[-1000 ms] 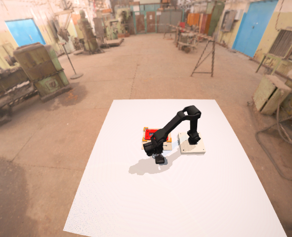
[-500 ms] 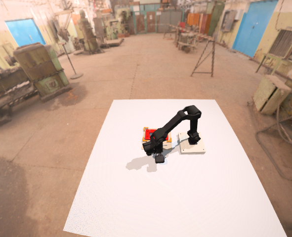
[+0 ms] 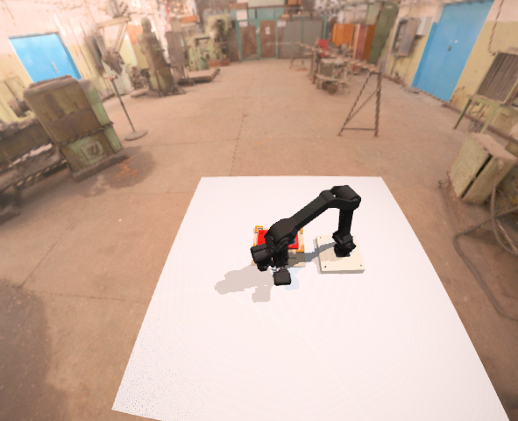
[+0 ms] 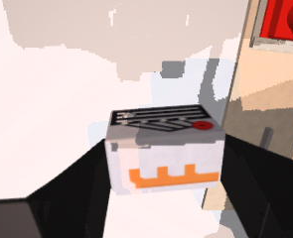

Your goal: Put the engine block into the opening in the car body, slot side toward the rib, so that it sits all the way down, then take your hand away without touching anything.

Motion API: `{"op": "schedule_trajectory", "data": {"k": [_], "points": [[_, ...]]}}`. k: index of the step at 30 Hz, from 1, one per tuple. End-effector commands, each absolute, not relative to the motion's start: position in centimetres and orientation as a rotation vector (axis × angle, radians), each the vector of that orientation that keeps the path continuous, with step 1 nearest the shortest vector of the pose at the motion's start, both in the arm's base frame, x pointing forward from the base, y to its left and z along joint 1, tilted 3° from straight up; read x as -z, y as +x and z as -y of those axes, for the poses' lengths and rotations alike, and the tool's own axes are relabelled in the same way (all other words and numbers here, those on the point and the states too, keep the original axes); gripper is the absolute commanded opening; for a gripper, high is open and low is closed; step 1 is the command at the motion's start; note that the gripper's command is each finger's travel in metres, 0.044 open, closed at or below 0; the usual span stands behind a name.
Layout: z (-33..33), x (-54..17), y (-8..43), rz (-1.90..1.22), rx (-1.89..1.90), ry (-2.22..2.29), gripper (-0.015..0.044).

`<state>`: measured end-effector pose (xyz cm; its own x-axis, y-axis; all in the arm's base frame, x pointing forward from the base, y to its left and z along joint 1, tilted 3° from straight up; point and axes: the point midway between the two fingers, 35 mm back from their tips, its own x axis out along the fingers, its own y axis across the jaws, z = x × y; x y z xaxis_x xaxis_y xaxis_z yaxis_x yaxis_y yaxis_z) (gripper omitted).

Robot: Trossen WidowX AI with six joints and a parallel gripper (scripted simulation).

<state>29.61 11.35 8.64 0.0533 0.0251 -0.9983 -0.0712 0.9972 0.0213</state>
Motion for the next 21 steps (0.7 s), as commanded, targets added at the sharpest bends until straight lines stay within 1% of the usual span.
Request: {"op": "schedule_trajectory", "data": {"k": [1,17,21], "points": [[-11.3,-10.1,29.7,-1.503,-0.074,-0.036,0.0000],[-11.0,-15.1,28.7,-1.504,-0.074,-0.036,0.0000],[-10.9,-15.5,28.6,-1.504,-0.074,-0.036,0.0000]]}}
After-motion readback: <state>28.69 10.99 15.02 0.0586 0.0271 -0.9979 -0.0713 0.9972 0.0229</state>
